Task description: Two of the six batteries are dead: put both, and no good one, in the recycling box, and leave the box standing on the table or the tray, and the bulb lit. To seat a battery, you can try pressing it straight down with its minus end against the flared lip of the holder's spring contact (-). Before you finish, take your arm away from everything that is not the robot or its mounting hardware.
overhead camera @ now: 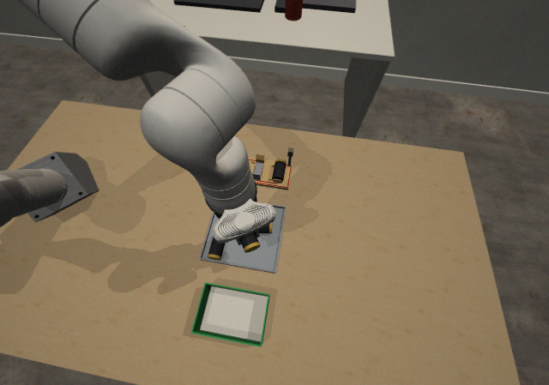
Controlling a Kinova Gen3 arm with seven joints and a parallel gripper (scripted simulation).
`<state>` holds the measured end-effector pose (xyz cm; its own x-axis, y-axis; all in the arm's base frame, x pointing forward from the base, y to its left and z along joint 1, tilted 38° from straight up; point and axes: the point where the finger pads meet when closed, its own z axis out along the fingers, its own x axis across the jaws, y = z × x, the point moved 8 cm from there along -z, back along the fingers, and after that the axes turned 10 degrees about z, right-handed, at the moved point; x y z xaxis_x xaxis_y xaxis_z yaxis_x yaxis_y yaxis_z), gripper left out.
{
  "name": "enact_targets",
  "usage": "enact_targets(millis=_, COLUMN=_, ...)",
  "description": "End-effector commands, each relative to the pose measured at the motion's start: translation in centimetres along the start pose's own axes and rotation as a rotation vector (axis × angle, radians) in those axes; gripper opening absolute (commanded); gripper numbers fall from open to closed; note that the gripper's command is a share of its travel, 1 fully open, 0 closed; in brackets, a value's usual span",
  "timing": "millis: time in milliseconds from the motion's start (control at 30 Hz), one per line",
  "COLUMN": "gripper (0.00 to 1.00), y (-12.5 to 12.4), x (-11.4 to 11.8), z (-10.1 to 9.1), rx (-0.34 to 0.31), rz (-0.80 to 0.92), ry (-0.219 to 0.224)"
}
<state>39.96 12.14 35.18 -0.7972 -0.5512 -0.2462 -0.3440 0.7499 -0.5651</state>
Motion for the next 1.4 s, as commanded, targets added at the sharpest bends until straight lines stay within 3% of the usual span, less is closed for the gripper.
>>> enact_targets(millis=0, gripper=0.57, y=-0.1, x=-0.05, z=0.05, rx=0.01, rz=0.044, ry=0.004)
enact_targets(millis=800, gripper=0.57, y=-0.1, x=-0.05, z=0.05, rx=0.01, rz=0.442, ry=0.002)
enact_targets(millis=1367, gripper=0.57, y=-0.1, x=-0.05, z=0.05, rx=0.011, rz=0.555, ry=0.001)
